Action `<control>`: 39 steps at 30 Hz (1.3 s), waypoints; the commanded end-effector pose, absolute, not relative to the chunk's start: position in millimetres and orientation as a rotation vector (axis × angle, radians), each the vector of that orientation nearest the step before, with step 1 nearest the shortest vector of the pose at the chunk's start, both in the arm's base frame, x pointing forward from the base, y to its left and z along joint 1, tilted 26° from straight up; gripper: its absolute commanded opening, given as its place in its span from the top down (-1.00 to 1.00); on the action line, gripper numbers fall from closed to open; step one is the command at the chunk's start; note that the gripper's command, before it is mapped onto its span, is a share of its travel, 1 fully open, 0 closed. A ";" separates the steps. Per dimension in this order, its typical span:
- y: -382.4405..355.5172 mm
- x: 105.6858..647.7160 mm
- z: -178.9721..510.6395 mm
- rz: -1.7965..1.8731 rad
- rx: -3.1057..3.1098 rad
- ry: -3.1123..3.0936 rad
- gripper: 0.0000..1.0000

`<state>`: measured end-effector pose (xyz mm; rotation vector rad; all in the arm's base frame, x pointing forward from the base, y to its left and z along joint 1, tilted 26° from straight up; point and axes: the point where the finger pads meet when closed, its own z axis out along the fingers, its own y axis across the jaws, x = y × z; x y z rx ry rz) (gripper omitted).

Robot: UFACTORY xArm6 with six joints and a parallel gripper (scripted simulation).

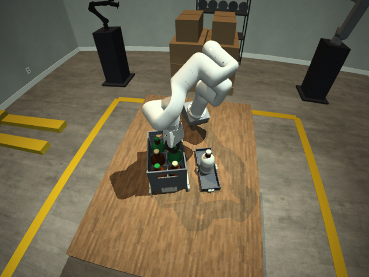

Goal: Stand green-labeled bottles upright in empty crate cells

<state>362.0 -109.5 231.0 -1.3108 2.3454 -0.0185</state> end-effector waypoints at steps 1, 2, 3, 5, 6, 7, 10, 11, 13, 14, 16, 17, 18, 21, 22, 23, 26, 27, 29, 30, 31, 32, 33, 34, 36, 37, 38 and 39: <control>-109.6 363.1 230.6 -0.022 -1.310 2.344 1.00; -109.6 363.3 230.2 -0.022 -1.310 2.344 1.00; -109.5 363.4 229.8 -0.022 -1.310 2.344 1.00; -109.3 363.8 229.0 -0.022 -1.310 2.344 1.00; -109.2 364.0 228.6 -0.022 -1.310 2.344 1.00; -109.1 364.2 228.1 -0.022 -1.310 2.344 1.00; -108.9 364.6 227.2 -0.022 -1.310 2.344 1.00; -108.9 364.6 227.2 -0.022 -1.310 2.344 1.00; -108.7 365.0 226.4 -0.022 -1.310 2.344 1.00; -108.6 365.2 225.9 -0.022 -1.310 2.344 1.00; -108.4 365.6 225.0 -0.022 -1.310 2.344 1.00; -108.3 365.8 224.6 -0.022 -1.310 2.344 1.00; -108.2 366.0 224.2 -0.022 -1.310 2.344 1.00; -107.9 366.5 223.0 -0.022 -1.310 2.344 1.00; -107.8 366.7 222.6 -0.022 -1.310 2.344 1.00; -107.8 366.8 222.2 -0.022 -1.310 2.344 1.00; -107.5 367.3 221.2 -0.022 -1.310 2.344 1.00; -107.5 367.3 221.2 -0.022 -1.310 2.344 1.00; -107.5 367.4 220.9 -0.022 -1.310 2.344 1.00; -107.4 367.6 220.6 -0.022 -1.310 2.344 1.00; -107.3 367.7 220.3 -0.022 -1.310 2.344 1.00; -107.3 367.8 220.0 -0.022 -1.310 2.344 1.00; -107.2 367.9 219.8 -0.022 -1.310 2.344 1.00; -107.2 368.0 219.6 -0.022 -1.310 2.344 1.00; -107.1 368.2 219.2 -0.022 -1.310 2.344 1.00; -107.0 368.3 219.0 -0.022 -1.310 2.344 1.00; -107.0 368.3 218.9 -0.022 -1.310 2.344 1.00; -107.0 368.4 218.7 -0.022 -1.310 2.344 1.00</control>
